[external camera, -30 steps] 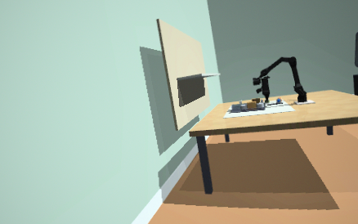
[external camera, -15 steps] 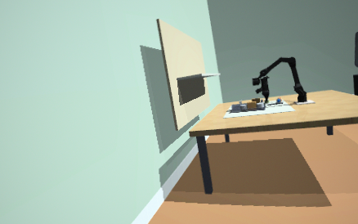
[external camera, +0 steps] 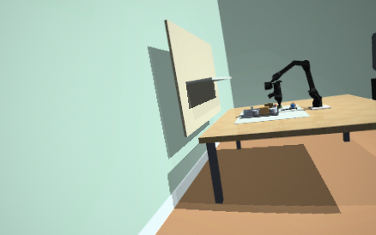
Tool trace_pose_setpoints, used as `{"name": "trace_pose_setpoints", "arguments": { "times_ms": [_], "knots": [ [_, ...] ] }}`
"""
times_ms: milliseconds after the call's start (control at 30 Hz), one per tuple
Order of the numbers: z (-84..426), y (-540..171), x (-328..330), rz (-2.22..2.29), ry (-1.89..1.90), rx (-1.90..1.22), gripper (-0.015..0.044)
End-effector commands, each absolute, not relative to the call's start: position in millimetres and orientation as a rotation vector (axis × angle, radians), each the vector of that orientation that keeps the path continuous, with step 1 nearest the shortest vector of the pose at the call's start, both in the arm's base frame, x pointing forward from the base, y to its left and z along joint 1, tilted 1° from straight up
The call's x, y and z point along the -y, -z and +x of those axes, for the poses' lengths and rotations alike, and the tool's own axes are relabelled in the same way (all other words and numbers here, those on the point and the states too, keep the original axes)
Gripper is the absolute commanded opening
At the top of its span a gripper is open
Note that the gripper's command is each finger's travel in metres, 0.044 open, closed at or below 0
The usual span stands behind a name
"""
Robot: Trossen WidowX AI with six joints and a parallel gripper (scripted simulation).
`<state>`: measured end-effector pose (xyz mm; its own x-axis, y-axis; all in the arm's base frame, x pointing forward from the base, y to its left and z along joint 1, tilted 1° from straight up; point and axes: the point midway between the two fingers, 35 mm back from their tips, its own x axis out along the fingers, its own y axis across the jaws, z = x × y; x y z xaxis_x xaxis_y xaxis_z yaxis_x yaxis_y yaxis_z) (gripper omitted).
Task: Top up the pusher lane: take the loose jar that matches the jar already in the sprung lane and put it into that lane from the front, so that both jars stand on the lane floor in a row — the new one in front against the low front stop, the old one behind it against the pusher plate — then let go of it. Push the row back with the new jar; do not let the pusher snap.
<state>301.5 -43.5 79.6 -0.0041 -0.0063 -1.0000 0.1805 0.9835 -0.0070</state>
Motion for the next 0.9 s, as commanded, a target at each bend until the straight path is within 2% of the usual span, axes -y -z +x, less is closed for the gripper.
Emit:
{"name": "trace_pose_setpoints", "arguments": {
  "times_ms": [0, 867],
  "knots": [
    [308, -82, 44, 0.14, 0.147, -1.551, 0.0],
    [319, -82, 46, 0.14, 0.147, -1.551, 0.0]
  ]
}}
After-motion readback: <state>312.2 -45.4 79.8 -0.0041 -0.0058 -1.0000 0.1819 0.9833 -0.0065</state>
